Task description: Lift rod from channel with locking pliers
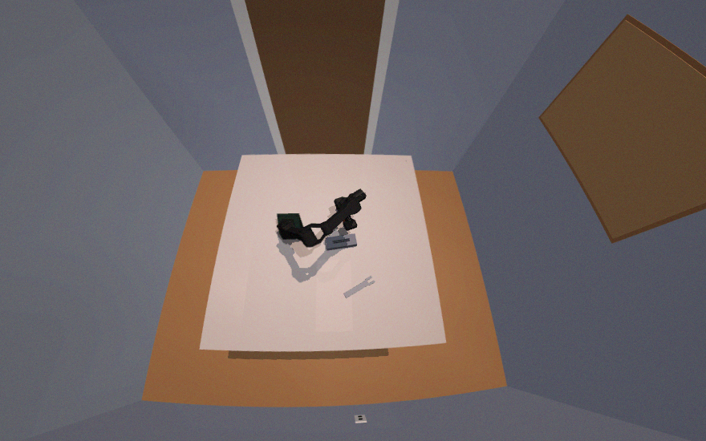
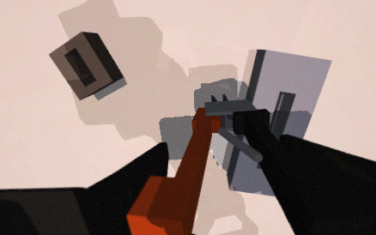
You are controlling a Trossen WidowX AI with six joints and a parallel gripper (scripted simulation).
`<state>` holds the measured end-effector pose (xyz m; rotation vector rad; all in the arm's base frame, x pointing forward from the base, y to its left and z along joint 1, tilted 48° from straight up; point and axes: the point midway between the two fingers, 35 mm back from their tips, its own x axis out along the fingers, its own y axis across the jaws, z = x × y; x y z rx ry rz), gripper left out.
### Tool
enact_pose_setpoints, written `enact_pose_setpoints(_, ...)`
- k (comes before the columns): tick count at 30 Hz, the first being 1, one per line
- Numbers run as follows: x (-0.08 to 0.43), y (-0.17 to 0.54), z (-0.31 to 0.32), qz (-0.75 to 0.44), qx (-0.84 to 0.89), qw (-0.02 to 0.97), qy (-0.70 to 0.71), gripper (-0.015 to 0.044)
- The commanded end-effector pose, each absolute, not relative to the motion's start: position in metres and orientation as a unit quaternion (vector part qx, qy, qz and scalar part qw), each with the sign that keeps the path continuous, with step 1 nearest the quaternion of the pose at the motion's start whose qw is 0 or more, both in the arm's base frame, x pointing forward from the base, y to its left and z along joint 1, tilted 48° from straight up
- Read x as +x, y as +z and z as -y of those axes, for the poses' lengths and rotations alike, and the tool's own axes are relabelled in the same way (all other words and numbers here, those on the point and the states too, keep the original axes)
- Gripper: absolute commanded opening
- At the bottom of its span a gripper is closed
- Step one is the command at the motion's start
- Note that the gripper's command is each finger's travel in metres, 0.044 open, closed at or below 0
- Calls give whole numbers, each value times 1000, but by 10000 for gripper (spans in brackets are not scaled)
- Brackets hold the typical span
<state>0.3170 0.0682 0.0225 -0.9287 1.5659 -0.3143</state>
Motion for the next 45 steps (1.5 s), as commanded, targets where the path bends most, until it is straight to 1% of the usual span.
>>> enact_pose_setpoints(1,316,28,-65,-672,-398,608,-142,316)
enact_pose_setpoints(45,300,71,-14,-654,-345,640,-209,316)
